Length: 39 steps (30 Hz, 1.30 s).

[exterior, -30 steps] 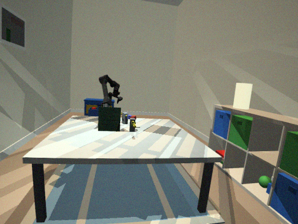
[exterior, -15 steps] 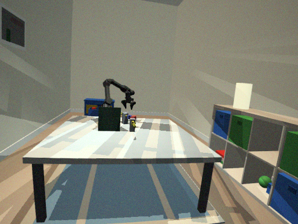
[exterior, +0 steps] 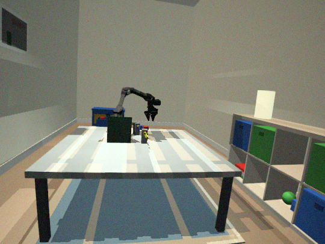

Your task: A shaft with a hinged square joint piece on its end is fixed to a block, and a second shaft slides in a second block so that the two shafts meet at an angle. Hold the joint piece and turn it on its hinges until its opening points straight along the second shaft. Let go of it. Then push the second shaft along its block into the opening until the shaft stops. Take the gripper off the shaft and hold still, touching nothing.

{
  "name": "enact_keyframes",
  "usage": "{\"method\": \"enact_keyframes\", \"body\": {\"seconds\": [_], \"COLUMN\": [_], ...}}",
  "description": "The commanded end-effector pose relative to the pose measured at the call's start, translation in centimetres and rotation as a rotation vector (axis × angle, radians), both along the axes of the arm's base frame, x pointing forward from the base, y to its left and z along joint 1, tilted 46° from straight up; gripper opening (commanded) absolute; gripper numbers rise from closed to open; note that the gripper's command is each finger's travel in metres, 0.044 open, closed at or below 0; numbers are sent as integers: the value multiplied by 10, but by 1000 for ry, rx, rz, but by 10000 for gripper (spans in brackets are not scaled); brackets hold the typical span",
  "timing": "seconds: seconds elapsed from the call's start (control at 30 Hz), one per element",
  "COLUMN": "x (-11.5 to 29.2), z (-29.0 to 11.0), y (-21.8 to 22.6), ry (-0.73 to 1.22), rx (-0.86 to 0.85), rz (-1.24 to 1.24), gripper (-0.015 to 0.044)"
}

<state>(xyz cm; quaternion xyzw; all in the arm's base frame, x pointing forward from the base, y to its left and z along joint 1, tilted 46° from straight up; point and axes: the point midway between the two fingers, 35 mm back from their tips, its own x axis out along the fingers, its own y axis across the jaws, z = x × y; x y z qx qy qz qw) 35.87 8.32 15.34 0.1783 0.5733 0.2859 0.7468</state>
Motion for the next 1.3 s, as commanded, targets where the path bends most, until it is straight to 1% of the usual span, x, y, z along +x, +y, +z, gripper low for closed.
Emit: {"method": "enact_keyframes", "body": {"seconds": [0.0,0.23,0.3,0.47,1.27], "x": [0,-9,-13,-13,-13], "z": [-25,-67,-74,-75,-84], "y": [-33,-97,-107,-108,-96], "ry": [86,248,275,299,611], "rx": [21,113,135,138,170], "rz": [-55,-180,-204,-236,-719], "gripper": [440,440,440,440,440]}}
